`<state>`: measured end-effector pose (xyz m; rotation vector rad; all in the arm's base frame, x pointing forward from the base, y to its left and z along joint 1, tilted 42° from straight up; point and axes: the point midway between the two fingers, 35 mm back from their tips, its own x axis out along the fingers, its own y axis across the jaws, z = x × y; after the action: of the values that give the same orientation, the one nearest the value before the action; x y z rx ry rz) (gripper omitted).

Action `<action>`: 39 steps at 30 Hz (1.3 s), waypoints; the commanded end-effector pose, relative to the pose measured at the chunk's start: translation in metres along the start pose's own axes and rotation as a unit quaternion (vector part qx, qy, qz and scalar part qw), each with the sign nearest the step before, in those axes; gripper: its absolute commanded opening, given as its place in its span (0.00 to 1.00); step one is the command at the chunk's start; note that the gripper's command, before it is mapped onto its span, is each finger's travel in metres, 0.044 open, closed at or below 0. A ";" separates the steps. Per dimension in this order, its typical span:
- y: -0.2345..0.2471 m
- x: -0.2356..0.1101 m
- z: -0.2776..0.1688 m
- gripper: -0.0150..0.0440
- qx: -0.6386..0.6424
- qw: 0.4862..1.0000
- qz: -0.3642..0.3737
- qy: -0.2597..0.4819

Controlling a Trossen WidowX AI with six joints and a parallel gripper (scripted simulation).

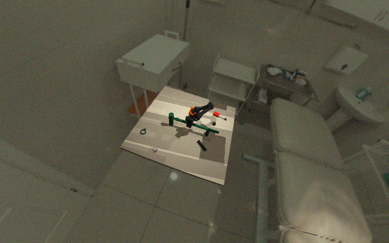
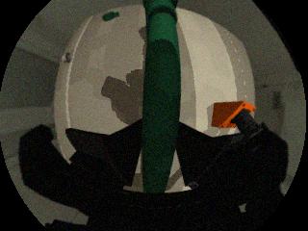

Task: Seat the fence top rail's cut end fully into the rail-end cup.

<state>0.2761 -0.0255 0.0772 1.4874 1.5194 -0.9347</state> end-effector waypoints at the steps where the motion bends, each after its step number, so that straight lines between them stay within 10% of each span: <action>1: 0.000 -0.002 0.006 0.25 0.001 1.000 0.003 -0.007; 39: 0.000 -0.001 0.002 0.25 -0.001 1.000 0.000 -0.002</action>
<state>0.2760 -0.0251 0.0768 1.4881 1.5218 -0.9341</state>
